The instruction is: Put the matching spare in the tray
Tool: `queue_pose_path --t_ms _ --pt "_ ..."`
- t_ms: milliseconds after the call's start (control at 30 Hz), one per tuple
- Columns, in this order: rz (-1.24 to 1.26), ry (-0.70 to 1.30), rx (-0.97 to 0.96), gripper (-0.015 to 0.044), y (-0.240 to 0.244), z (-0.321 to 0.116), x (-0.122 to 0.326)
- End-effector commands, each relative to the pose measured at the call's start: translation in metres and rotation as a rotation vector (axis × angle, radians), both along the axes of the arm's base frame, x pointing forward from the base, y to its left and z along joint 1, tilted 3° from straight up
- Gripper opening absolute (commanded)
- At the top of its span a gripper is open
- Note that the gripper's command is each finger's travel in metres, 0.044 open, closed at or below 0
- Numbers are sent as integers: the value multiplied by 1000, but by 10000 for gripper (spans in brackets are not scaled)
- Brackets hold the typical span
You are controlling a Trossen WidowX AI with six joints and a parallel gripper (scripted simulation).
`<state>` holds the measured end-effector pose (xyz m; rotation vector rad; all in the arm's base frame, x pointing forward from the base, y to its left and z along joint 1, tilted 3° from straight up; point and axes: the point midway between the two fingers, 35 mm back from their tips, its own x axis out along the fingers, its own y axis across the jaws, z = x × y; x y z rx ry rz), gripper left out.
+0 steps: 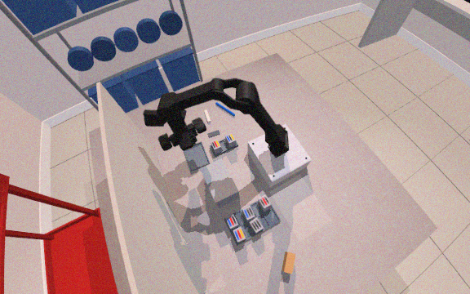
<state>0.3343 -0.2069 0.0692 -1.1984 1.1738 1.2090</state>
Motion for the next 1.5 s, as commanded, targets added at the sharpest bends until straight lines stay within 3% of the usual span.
queue_pose_path --t_ms 0,1467 --pt "0 5 10 0 2 -7 -1" --pt "0 5 10 0 4 -52 0"
